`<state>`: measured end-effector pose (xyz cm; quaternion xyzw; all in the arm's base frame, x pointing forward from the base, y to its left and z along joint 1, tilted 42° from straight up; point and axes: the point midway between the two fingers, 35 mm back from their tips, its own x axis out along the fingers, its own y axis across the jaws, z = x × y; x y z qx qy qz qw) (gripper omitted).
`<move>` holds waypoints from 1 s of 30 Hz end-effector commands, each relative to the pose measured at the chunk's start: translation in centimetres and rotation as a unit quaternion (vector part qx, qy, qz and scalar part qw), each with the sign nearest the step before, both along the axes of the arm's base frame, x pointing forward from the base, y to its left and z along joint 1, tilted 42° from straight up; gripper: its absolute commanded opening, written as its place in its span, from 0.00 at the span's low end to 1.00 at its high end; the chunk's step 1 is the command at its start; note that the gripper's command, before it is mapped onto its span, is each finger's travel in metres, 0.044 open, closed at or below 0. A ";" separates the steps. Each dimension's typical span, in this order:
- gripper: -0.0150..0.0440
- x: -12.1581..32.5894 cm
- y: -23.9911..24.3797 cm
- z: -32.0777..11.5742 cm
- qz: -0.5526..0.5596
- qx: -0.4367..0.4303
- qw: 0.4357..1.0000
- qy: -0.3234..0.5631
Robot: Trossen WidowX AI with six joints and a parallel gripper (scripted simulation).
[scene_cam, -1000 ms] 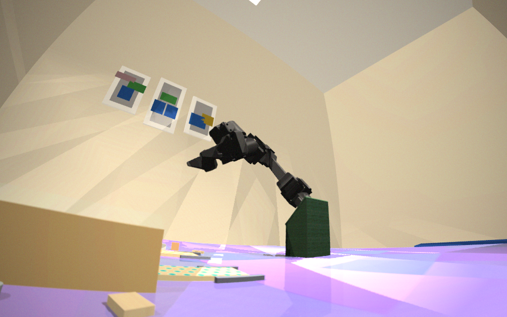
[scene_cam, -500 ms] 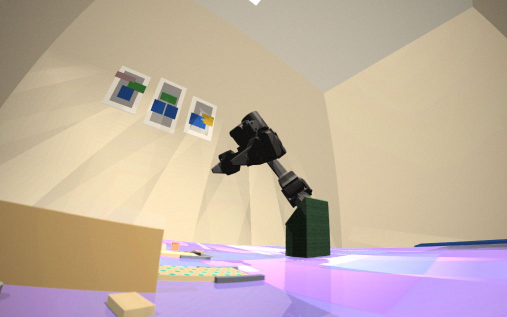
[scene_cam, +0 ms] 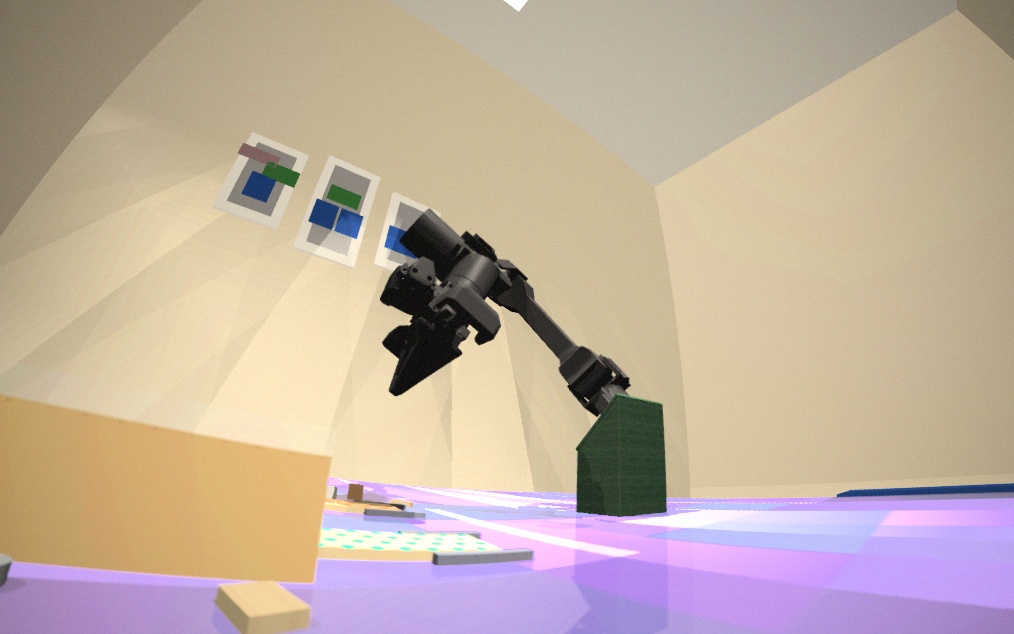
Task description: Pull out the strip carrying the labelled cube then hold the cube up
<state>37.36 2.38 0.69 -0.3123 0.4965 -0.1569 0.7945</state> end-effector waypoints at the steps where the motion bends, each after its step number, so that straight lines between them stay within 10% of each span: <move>1: 0.25 1.5 -5.3 -0.1 -0.138 -0.005 0.986 0.098; 30: 0.25 1.5 -8.0 -1.5 -0.183 -0.007 0.974 0.132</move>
